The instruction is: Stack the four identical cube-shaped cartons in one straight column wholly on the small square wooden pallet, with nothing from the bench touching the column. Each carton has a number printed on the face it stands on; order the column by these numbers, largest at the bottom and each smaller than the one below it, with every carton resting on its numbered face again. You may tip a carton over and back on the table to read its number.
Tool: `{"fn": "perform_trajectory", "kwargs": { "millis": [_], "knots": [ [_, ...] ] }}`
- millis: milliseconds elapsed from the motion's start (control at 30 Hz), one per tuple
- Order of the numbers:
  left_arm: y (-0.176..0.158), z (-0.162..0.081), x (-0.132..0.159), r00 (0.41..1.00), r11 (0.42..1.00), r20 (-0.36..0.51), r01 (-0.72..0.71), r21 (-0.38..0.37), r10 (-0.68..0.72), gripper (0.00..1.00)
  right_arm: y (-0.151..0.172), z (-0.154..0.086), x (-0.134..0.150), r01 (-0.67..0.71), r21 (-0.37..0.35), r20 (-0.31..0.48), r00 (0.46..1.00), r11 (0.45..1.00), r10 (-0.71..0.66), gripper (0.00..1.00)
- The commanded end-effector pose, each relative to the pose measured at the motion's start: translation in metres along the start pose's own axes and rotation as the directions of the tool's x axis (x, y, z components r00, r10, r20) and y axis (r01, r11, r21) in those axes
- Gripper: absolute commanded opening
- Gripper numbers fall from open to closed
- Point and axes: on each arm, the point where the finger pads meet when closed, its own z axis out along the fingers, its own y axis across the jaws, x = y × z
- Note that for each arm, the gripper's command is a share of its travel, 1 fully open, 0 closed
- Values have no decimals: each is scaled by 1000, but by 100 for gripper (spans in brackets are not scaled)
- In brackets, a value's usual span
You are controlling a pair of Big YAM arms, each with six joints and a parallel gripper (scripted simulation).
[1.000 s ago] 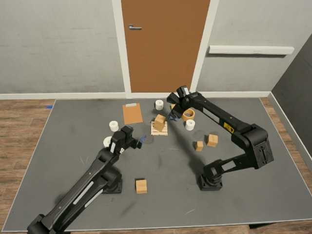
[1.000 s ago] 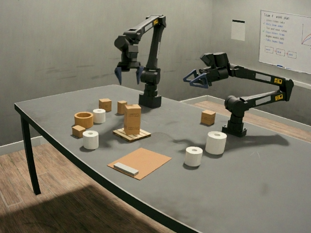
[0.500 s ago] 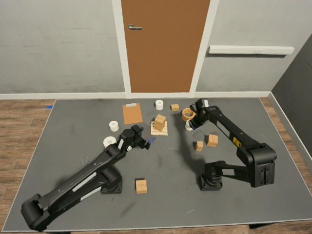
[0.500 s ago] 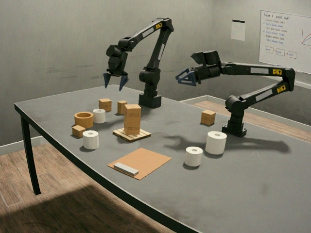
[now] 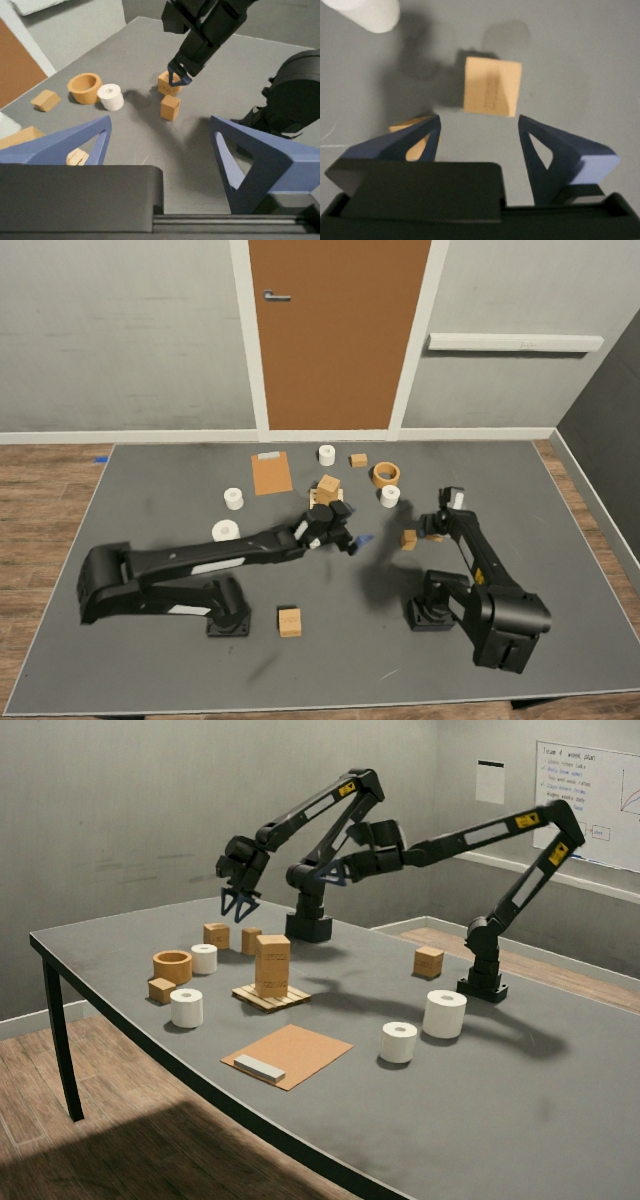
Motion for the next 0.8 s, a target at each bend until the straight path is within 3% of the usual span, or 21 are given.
{"fn": "perform_trajectory", "kwargs": {
  "millis": [0,133,167,267,767],
  "knots": [
    [-11,18,-48,995,1000,101,2,20,-4,100,-5,5,-1,-84,1,40,996,996,84,83],
    [-34,37,-45,995,998,99,-14,66,7,100,-11,5,4,-109,8,73,991,994,108,83],
    [-38,40,-44,995,997,98,-16,72,9,100,-13,1,-7,-107,8,94,990,994,106,83],
    [-44,45,-39,996,996,90,-20,84,12,100,-10,2,-8,-94,4,85,992,996,93,83],
    [-39,42,-45,995,997,103,-16,74,9,100,-10,12,-25,-99,3,98,990,995,98,83]
  ]
}}
